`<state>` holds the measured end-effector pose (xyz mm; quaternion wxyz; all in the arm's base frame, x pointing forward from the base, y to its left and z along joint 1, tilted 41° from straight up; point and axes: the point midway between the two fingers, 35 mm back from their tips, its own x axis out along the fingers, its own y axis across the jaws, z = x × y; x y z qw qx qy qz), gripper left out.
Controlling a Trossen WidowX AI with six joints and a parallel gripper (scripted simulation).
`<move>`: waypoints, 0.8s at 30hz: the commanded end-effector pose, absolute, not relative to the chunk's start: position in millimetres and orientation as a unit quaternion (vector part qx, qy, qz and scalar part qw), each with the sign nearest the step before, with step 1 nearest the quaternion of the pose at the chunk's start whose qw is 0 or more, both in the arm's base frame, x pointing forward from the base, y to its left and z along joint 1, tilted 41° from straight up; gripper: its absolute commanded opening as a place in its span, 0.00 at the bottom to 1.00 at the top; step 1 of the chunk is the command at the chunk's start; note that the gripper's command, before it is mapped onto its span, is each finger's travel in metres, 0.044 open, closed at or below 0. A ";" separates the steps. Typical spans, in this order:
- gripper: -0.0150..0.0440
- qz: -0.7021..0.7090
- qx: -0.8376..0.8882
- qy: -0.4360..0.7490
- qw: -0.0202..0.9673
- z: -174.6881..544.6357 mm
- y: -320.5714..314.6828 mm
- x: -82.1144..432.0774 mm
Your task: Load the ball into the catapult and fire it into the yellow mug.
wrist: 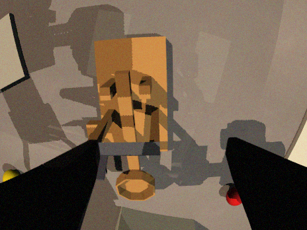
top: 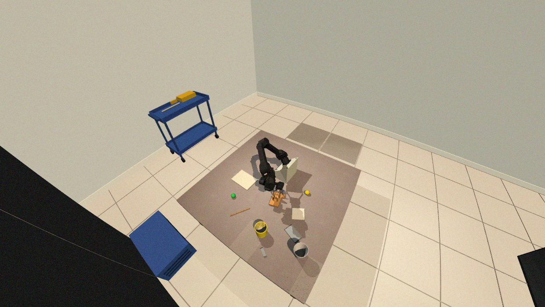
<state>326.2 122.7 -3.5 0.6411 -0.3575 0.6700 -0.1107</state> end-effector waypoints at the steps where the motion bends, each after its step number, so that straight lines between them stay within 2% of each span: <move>1: 0.76 -0.125 -0.340 0.669 0.649 12.7 79.4 321.7; 8: 0.76 -0.153 -0.314 0.662 0.663 32.4 -1.7 283.7; 15: 0.76 -0.191 -0.293 0.654 0.671 34.3 -66.4 221.7; 18: 0.76 -0.201 -0.289 0.652 0.671 32.3 -77.0 206.9; 24: 0.76 -0.201 -0.289 0.652 0.671 25.1 -84.2 208.5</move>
